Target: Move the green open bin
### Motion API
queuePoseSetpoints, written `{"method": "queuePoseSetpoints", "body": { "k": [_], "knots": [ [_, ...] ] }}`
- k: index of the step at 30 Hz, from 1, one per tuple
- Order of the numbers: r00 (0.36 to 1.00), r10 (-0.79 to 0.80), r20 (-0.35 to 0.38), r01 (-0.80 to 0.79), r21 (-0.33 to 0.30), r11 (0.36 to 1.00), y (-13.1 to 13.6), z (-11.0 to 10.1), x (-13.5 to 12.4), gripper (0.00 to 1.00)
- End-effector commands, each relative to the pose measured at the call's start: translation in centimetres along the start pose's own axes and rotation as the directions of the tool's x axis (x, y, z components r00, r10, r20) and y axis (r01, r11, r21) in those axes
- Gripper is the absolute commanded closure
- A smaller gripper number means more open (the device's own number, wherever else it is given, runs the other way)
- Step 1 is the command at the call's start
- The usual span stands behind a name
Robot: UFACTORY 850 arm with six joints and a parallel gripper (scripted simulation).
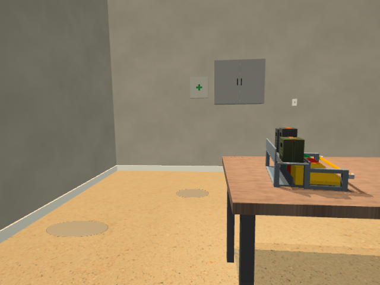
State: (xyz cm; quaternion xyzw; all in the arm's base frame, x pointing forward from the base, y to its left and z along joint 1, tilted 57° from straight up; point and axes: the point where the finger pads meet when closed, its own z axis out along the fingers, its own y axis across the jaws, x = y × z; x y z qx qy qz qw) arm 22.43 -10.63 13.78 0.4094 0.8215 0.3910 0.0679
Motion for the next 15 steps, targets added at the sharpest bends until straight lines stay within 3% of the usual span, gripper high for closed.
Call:
{"method": "queuePoseSetpoints", "body": {
  "k": [1,8,13,15],
  "knots": [
    [0.999,0.042,-0.014,-0.042,0.026,0.999,-0.02,-0.04,-0.06,0.0],
    [0.999,0.042,-0.014,-0.042,0.026,0.999,-0.02,-0.04,-0.06,0.0],
    [0.959,0.282,-0.008,-0.279,0.116,0.953,-0.01,-0.04,-0.06,0.0],
    [0.959,0.282,-0.008,-0.279,0.116,0.953,-0.01,-0.04,-0.06,0.0]
  ]
}}
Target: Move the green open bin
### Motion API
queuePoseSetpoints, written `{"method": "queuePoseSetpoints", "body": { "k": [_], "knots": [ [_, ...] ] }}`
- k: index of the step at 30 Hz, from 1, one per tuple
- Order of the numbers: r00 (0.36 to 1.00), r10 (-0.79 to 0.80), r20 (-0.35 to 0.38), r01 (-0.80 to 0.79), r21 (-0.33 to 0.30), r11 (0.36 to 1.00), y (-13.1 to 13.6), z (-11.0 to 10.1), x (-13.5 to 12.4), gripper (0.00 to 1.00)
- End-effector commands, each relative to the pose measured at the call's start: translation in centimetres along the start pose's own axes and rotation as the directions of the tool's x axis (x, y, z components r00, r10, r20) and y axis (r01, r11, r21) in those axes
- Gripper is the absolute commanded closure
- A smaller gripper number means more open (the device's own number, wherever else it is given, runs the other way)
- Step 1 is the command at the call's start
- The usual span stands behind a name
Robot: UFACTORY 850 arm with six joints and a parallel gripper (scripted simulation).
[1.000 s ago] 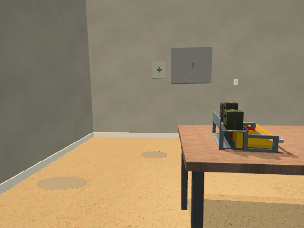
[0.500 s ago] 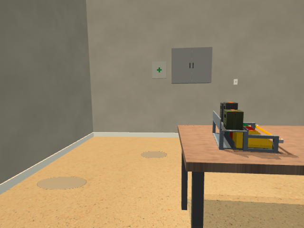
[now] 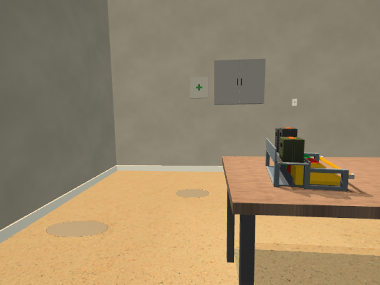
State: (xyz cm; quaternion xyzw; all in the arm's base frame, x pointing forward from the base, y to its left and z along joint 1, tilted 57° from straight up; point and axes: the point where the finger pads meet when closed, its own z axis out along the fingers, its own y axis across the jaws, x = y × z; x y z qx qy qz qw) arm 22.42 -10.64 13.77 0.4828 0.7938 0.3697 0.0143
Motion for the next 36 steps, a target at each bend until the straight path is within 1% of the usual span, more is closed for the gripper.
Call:
{"method": "queuePoseSetpoints", "body": {
  "k": [1,10,12,15,27,29,32,36],
  "knots": [
    [0.995,0.102,-0.011,-0.102,0.049,0.994,0.01,-0.04,-0.06,0.0],
    [0.995,0.102,-0.011,-0.102,0.049,0.994,0.01,-0.04,-0.06,0.0],
    [0.98,0.198,-0.009,-0.196,0.085,0.977,0.01,-0.04,-0.06,0.0],
    [0.941,0.339,0.0,-0.336,0.138,0.932,0.02,-0.04,-0.06,0.0],
    [0.941,0.339,0.0,-0.336,0.138,0.932,0.02,-0.04,-0.06,0.0],
    [0.904,0.428,0.011,-0.423,0.172,0.89,0.02,-0.03,-0.06,0.0],
    [0.832,0.553,0.033,-0.546,0.221,0.808,0.02,-0.03,-0.06,0.0],
    [0.832,0.553,0.033,-0.546,0.221,0.808,0.02,-0.03,-0.06,0.0]
  ]
}}
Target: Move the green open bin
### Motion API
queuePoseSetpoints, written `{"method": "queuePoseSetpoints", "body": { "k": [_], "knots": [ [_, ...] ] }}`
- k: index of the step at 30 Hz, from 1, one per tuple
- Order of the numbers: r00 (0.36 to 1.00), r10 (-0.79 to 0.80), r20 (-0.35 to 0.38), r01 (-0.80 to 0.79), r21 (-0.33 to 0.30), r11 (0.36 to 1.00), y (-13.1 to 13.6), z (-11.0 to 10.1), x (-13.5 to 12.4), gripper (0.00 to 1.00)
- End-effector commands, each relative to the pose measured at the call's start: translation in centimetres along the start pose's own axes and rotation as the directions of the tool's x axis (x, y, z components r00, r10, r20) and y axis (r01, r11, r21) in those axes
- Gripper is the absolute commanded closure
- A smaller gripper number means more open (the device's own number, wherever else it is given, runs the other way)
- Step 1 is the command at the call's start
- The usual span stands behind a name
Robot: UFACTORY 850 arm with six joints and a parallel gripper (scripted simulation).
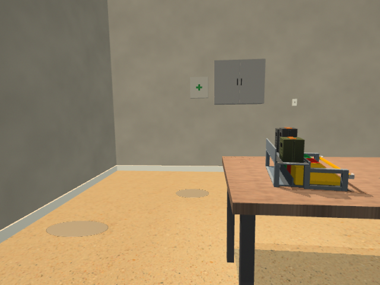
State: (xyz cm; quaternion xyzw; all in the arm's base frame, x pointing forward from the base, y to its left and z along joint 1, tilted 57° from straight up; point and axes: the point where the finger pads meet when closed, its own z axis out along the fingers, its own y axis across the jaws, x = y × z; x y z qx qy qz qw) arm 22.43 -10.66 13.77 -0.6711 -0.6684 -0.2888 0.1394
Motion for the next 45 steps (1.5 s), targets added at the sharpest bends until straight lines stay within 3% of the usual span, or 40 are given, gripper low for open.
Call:
{"method": "queuePoseSetpoints", "body": {
  "k": [1,8,13,25,30,42,45],
  "knots": [
    [0.999,0.049,-0.005,-0.049,0.036,0.998,0.03,-0.03,-0.03,0.0],
    [0.999,0.049,-0.005,-0.049,0.036,0.998,0.03,-0.03,-0.03,0.0],
    [0.958,0.288,0.003,-0.287,0.123,0.95,0.02,-0.02,-0.04,0.0],
    [0.958,0.288,0.003,-0.287,0.123,0.95,0.02,-0.02,-0.04,0.0],
    [0.86,0.509,0.032,-0.504,0.206,0.839,0.03,-0.02,-0.03,0.0],
    [0.86,0.509,0.032,-0.504,0.206,0.839,0.03,-0.02,-0.03,0.0],
    [0.777,0.626,0.059,-0.619,0.25,0.745,0.03,-0.02,-0.03,0.0]
  ]
}}
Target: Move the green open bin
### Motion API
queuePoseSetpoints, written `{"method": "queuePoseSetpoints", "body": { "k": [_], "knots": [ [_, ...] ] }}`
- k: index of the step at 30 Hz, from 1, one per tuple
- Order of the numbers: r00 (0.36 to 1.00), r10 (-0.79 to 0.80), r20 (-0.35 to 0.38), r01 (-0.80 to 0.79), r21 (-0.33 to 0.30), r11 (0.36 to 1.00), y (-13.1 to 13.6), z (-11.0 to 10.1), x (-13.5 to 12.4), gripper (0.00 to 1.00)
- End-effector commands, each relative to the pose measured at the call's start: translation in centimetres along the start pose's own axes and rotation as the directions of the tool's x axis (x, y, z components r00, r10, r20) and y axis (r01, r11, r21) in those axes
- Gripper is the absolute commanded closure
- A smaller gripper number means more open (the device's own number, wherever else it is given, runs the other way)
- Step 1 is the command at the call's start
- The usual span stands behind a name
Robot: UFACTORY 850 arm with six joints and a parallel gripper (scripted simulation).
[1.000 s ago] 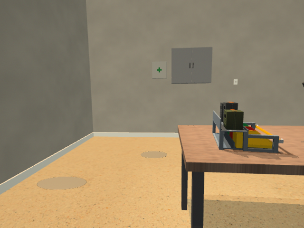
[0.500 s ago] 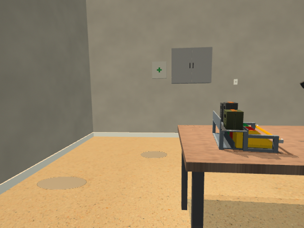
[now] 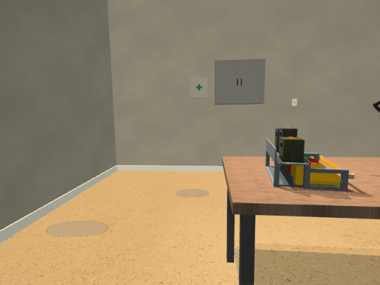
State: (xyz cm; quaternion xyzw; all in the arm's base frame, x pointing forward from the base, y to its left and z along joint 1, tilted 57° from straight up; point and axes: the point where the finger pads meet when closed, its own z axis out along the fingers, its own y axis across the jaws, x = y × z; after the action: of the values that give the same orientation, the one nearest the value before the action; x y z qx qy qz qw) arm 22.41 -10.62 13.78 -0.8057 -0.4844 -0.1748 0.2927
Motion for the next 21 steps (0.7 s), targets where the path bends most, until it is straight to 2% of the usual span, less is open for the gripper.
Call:
{"method": "queuePoseSetpoints", "body": {
  "k": [1,2,14,19,21],
  "knots": [
    [0.985,0.174,-0.001,-0.174,0.063,0.983,0.07,-0.05,-0.03,0.0],
    [0.975,0.222,0.0,-0.221,0.081,0.972,0.07,-0.05,-0.03,0.0],
    [0.975,0.222,0.0,-0.221,0.081,0.972,0.07,-0.05,-0.03,0.0],
    [0.893,0.45,0.019,-0.447,0.166,0.879,0.07,-0.05,-0.03,0.0],
    [0.893,0.45,0.019,-0.447,0.166,0.879,0.07,-0.05,-0.03,0.0]
  ]
}}
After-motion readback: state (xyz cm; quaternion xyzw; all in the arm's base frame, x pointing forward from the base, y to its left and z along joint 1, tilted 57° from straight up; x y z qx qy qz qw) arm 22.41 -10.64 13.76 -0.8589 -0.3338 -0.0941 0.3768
